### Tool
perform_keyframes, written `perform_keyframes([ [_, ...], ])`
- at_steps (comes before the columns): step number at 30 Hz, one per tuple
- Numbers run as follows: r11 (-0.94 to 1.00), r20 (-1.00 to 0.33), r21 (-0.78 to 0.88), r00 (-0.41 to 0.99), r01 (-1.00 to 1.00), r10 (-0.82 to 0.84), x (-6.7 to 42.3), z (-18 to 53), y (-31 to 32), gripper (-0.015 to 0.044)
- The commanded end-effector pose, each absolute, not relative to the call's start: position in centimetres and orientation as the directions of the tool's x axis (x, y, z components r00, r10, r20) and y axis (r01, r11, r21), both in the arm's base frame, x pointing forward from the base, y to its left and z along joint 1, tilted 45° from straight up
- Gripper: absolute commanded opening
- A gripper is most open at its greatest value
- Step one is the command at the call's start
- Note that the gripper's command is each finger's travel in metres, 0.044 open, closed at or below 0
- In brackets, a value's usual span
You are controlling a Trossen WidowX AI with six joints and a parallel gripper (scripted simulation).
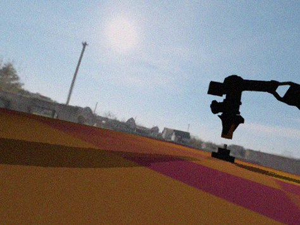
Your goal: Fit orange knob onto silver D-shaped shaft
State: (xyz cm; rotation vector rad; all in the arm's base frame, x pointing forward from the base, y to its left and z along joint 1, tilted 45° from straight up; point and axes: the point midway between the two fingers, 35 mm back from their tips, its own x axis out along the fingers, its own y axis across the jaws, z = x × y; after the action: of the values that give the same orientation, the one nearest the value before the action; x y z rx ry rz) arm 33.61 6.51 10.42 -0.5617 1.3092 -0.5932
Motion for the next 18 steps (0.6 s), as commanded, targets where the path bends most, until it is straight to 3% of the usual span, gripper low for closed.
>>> perform_keyframes([
  [1,0.728,-0.711,-0.659,0.162,0.190,-0.685,33.69,10.67,6.40,0.0000],
  [18,0.639,-0.711,-0.479,0.162,0.601,-0.685,33.78,10.45,6.65,0.0000],
])
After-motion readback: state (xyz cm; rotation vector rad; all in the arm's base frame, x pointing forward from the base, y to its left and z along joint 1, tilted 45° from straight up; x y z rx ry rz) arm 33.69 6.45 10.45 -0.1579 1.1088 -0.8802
